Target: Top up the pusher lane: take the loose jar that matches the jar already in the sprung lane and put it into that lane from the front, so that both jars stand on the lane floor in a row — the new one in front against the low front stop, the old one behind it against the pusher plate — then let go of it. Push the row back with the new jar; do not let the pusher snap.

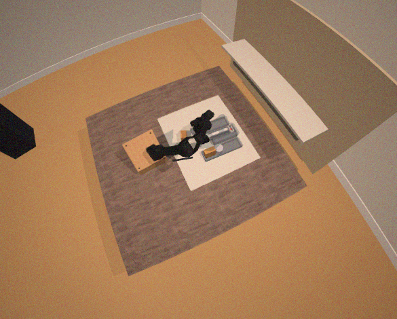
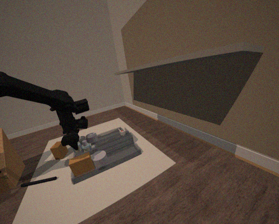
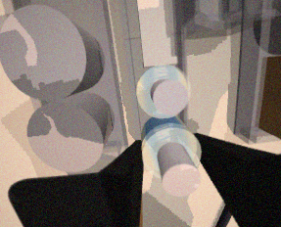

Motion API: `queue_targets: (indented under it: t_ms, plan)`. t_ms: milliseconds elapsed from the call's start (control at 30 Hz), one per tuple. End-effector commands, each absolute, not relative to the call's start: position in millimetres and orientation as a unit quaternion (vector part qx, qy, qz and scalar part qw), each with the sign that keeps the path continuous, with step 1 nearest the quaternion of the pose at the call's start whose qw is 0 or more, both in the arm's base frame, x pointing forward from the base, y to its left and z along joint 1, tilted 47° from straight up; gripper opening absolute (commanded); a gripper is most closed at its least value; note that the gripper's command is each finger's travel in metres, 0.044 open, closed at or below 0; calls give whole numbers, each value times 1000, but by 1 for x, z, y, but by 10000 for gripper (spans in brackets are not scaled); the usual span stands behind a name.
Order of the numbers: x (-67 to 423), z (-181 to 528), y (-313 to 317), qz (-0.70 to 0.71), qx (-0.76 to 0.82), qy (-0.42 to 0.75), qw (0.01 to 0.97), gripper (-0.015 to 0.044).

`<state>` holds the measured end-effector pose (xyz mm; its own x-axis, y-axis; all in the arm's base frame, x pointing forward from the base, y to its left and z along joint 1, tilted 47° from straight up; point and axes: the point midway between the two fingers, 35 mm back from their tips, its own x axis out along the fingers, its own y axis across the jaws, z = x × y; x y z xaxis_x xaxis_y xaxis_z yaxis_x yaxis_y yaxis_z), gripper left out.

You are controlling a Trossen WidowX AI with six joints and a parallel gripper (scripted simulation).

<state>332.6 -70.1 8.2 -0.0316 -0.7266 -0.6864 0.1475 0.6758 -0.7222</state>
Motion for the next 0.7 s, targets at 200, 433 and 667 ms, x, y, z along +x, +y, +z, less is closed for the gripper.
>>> queue_targets:
  t_ms: [200, 433, 667]
  plan:
    - [343, 13, -70, -334, -226, 626, 667, 0]
    - [344, 13, -70, -334, -226, 626, 667, 0]
    - [344, 12, -71, -334, -226, 626, 667, 0]
